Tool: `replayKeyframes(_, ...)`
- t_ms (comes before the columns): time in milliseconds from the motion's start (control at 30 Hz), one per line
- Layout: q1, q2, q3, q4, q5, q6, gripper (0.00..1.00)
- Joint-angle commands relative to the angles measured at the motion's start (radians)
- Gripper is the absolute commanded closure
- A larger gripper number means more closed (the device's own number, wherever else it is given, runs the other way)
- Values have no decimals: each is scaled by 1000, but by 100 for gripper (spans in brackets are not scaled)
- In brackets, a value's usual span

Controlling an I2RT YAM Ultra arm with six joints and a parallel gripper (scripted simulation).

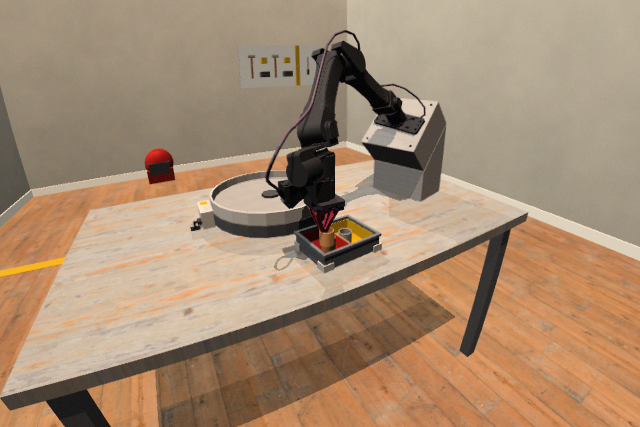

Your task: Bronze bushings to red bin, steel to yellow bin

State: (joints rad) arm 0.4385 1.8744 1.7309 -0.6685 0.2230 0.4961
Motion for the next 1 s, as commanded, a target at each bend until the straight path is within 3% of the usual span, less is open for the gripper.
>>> replayKeyframes(0,6,-34,19,7,-6,-5,100)
replayKeyframes(633,4,-33,21,14,-7,-5,100)
replayKeyframes(967,-11,9,29,32,-12,-10,100)
